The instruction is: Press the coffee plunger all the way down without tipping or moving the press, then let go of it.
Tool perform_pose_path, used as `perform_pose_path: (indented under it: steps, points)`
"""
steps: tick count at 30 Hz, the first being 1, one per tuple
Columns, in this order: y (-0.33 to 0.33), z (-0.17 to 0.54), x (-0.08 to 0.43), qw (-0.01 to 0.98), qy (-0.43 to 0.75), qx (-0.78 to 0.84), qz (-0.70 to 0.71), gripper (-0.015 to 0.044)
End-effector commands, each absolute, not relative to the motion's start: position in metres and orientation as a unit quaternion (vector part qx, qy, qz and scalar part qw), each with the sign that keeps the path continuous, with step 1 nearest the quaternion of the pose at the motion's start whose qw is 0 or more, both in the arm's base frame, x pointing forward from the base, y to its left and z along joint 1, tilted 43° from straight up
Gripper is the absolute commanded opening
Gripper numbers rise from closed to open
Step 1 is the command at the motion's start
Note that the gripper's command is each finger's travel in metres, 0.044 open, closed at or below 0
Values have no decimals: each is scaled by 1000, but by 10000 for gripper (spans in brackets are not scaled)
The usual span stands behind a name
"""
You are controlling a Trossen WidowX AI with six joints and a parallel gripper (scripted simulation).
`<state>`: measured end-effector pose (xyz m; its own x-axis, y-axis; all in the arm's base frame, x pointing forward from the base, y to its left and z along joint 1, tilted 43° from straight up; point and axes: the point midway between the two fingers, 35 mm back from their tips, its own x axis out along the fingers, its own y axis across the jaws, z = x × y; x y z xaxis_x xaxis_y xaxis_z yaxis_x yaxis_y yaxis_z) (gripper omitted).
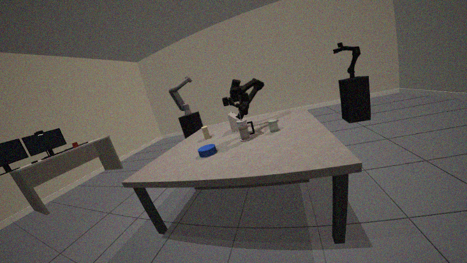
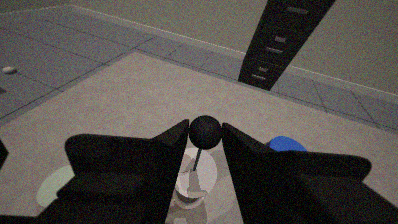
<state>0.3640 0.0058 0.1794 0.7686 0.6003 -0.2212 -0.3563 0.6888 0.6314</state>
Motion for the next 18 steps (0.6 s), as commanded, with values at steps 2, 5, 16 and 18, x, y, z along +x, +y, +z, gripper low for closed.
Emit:
perform_pose_path:
  steps: [2, 5, 16, 18]
  points:
    - [19, 159, 361, 886, 231, 298, 270, 125]
    - [22, 155, 361, 886, 231, 298, 270, 125]
    - [34, 142, 361, 886, 230, 298, 270, 125]
    - [37, 139, 361, 886, 230, 298, 270, 125]
